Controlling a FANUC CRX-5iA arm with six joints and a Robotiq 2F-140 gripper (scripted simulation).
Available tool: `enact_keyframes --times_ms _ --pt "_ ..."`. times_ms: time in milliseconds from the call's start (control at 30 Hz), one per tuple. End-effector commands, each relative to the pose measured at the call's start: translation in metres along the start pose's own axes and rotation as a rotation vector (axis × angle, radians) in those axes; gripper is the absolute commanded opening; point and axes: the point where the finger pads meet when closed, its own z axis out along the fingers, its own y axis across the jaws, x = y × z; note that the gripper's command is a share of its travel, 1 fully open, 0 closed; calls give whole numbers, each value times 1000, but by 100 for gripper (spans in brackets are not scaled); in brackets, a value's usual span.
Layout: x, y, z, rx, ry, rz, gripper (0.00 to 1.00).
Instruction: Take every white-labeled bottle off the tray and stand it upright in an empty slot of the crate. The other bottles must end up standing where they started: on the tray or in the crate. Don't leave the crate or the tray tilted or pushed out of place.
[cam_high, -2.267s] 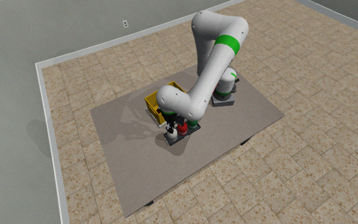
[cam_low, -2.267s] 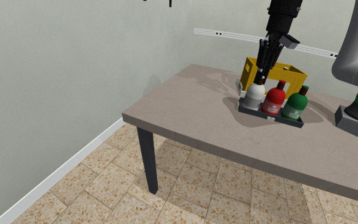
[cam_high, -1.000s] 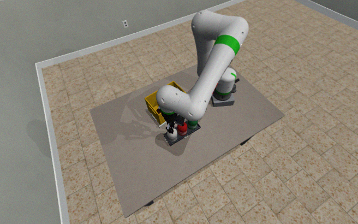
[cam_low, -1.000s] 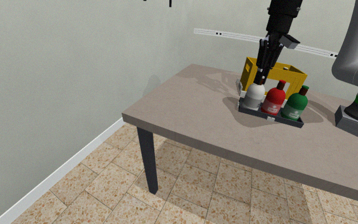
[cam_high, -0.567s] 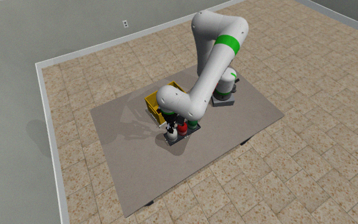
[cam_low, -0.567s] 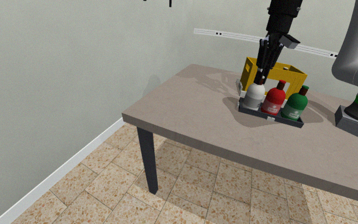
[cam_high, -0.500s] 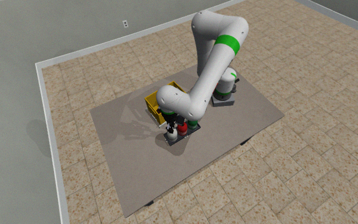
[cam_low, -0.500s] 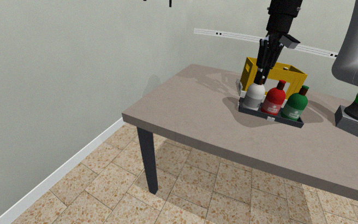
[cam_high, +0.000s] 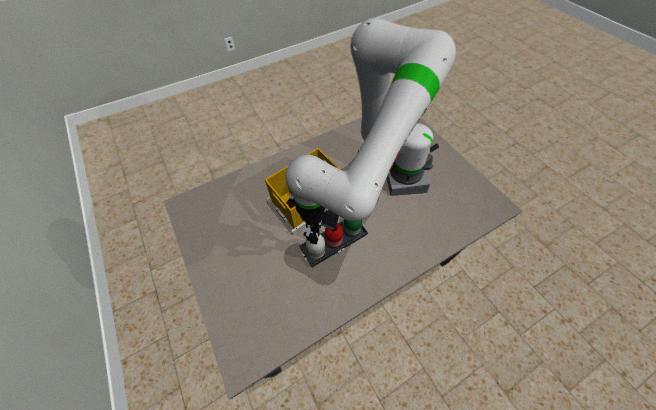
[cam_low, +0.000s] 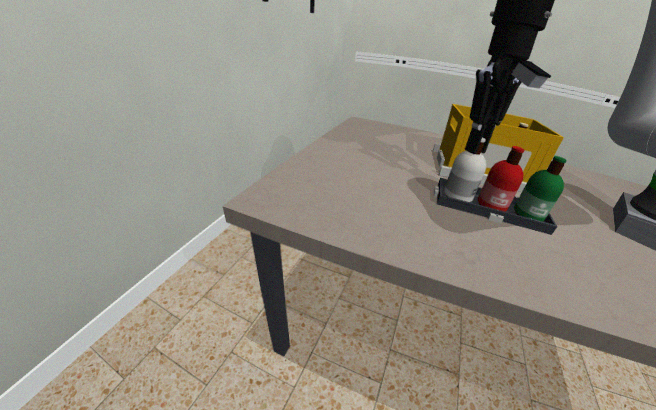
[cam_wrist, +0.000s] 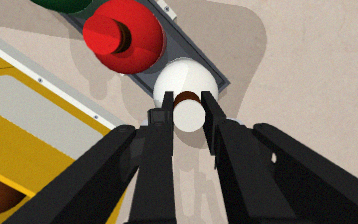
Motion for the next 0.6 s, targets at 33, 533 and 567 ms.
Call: enact_keyframes --times_ms 33,533,567 --pt "0 0 -2 -1 -1 0 10" --pt "0 0 -8 -1 -1 0 10" --pt "0 0 -8 -1 -1 0 10"
